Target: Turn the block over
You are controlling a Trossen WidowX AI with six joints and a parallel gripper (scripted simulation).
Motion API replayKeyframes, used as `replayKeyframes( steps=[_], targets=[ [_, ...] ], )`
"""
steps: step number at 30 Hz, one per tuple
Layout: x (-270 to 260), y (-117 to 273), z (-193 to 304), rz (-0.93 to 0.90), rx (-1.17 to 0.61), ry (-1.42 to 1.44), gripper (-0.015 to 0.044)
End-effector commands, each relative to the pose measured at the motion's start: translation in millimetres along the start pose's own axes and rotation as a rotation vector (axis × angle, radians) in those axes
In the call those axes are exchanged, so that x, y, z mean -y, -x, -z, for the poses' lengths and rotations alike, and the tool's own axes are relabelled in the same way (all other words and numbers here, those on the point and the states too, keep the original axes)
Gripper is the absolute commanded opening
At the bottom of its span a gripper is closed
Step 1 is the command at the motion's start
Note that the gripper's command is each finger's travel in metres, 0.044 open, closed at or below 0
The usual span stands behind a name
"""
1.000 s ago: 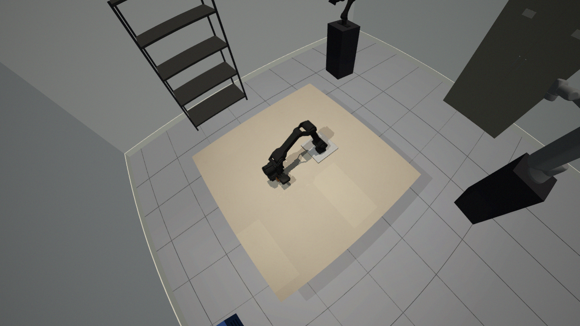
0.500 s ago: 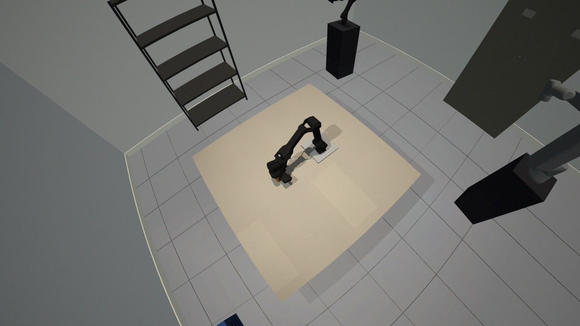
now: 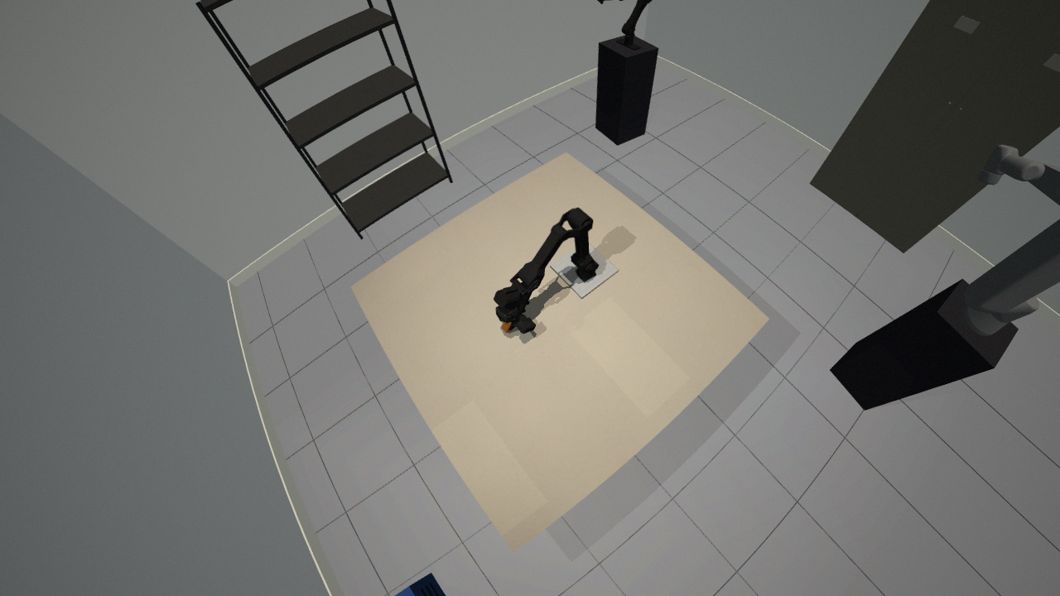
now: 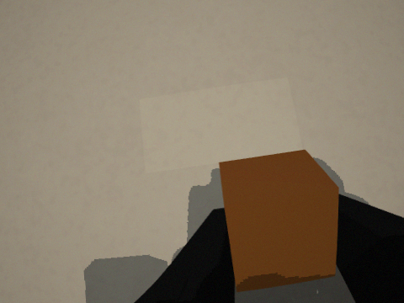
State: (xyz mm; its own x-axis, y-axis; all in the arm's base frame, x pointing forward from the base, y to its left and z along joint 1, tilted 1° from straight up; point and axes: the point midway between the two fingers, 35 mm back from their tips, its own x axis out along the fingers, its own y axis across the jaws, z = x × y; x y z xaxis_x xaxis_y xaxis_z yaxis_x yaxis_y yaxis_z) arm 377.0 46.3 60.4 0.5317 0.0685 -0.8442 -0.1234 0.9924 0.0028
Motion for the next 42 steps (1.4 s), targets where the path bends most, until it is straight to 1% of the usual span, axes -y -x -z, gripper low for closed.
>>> replayKeyframes(
  steps=[1,15,29,42],
  targets=[
    [0,-7,2,0.002,0.046,-0.004,0.0],
    [0,-27,7,0.003,0.267,-0.003,0.0],
    [0,-21,19,0.003,0.483,-0.003,0.0],
    [0,-18,19,0.003,0.516,-0.003,0.0]
  ],
)
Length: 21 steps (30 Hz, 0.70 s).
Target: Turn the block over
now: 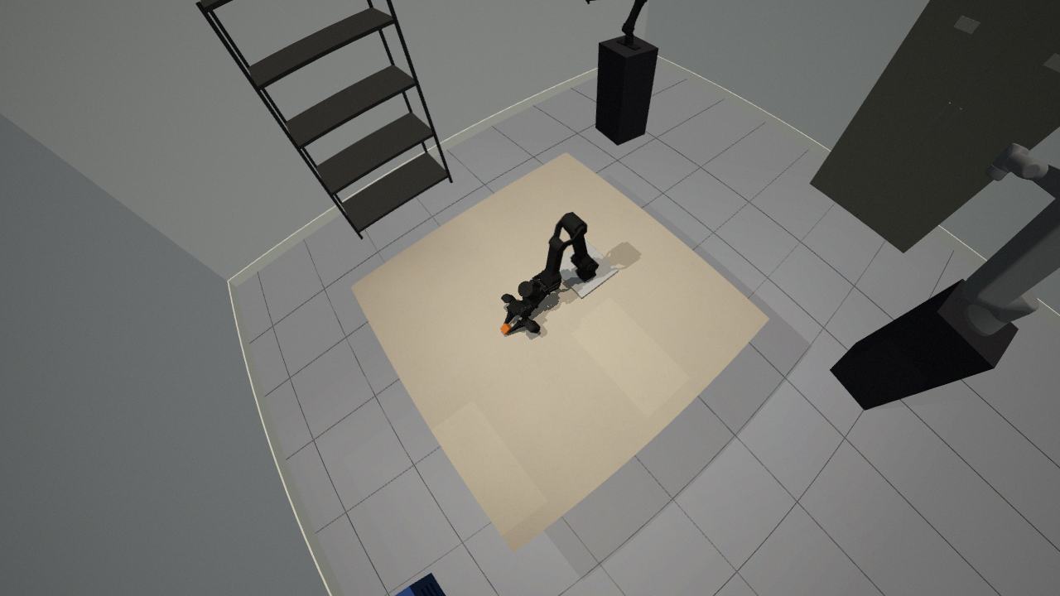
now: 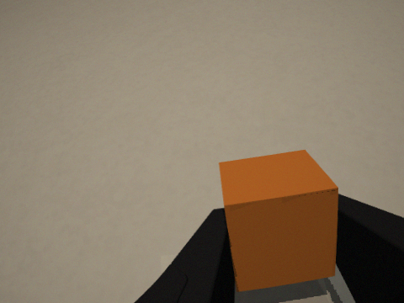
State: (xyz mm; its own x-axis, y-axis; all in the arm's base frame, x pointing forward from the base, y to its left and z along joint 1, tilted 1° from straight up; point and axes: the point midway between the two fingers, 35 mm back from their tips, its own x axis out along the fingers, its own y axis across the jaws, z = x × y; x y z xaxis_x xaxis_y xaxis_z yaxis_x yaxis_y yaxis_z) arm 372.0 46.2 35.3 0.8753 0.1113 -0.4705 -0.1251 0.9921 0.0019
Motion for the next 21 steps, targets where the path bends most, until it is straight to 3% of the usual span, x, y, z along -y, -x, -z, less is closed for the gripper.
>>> replayKeyframes(
  steps=[1,7,21],
  targets=[
    [0.7,0.7,1.1,0.005,0.001,-0.004,0.0],
    [0.7,0.7,1.1,0.005,0.001,-0.004,0.0],
    [0.7,0.7,1.1,0.005,0.001,-0.004,0.0368]
  ],
)
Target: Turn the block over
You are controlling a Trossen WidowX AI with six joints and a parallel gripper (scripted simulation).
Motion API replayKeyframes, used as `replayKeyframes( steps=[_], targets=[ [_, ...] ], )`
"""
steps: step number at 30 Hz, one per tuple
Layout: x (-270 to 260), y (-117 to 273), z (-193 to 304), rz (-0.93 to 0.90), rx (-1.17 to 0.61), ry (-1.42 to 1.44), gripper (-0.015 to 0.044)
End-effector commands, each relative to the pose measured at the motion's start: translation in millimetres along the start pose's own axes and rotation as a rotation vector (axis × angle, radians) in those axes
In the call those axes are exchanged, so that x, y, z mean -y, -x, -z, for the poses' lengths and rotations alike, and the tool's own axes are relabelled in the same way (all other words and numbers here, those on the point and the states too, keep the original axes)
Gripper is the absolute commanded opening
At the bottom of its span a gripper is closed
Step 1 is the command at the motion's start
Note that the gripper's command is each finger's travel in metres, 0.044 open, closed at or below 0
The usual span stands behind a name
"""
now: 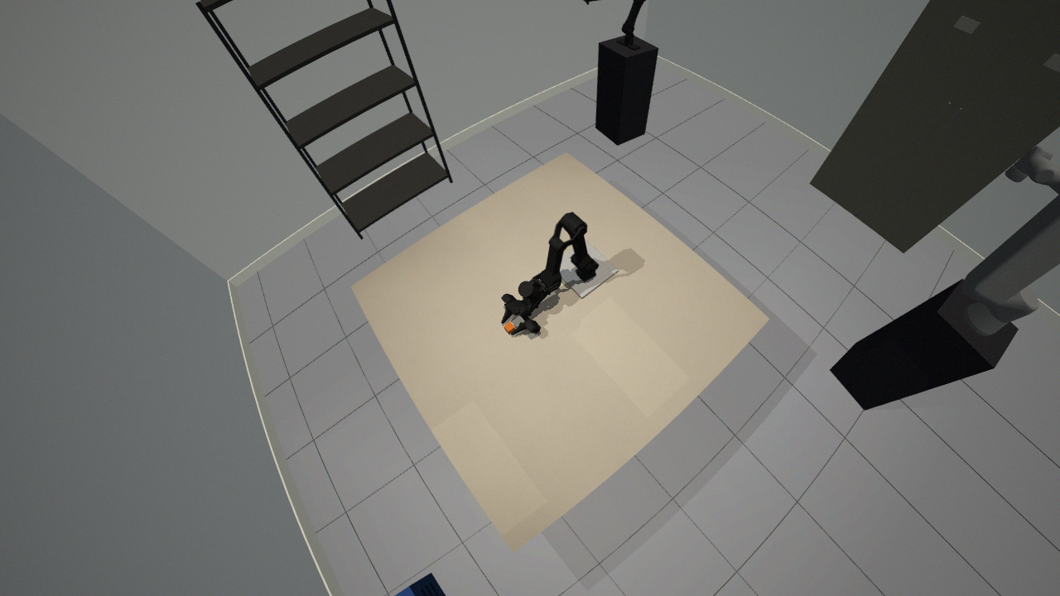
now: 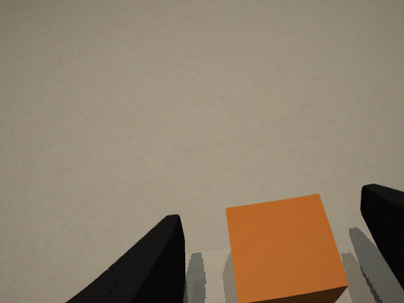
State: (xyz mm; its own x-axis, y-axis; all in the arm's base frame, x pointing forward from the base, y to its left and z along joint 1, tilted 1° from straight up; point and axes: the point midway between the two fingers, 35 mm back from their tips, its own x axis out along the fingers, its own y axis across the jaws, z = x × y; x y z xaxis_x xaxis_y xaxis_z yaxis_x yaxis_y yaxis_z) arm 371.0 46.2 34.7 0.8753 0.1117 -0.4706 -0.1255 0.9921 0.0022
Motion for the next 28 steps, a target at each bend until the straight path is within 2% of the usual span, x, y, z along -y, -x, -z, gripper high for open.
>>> replayKeyframes(
  steps=[1,3,28],
  targets=[
    [0.8,0.1,0.0,0.005,0.001,-0.004,0.0394],
    [0.8,0.1,0.0,0.005,0.001,-0.004,0.044],
    [0.8,0.1,0.0,0.005,0.001,-0.004,0.044]
  ],
)
